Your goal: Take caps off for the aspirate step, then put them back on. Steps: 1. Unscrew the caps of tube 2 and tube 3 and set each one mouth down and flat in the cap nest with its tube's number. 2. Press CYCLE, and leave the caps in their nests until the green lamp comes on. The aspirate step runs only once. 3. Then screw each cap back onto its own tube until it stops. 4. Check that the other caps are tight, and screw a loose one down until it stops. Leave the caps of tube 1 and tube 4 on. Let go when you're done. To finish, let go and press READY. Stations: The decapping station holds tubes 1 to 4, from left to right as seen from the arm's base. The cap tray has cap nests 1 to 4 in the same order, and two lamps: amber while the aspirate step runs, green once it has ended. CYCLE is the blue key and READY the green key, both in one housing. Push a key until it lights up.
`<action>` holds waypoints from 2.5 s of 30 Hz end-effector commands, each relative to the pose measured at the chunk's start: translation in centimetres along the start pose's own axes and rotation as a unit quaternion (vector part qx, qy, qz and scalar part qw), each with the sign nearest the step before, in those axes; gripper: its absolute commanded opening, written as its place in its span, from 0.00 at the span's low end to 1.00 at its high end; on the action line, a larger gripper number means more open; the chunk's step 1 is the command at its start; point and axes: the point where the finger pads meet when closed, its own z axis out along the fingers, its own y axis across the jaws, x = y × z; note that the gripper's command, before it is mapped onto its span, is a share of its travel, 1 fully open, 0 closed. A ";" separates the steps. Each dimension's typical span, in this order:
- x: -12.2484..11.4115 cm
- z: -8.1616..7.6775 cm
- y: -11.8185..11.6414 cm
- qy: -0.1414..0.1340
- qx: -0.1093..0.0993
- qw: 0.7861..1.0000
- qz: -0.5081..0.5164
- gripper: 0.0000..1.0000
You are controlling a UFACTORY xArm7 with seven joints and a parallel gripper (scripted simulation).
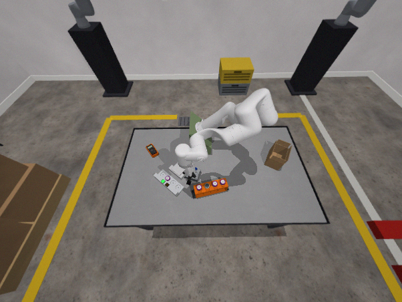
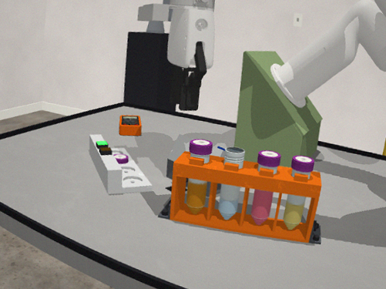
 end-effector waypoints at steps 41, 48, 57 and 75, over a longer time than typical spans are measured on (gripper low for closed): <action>7.5 3.4 14.5 0.001 0.002 1.000 -0.002 0.46; 7.5 6.9 14.5 0.001 0.002 1.000 -0.002 0.46; 7.6 10.4 14.5 0.001 0.002 1.000 -0.002 0.46; 7.6 13.0 14.4 0.000 0.002 1.000 -0.002 0.46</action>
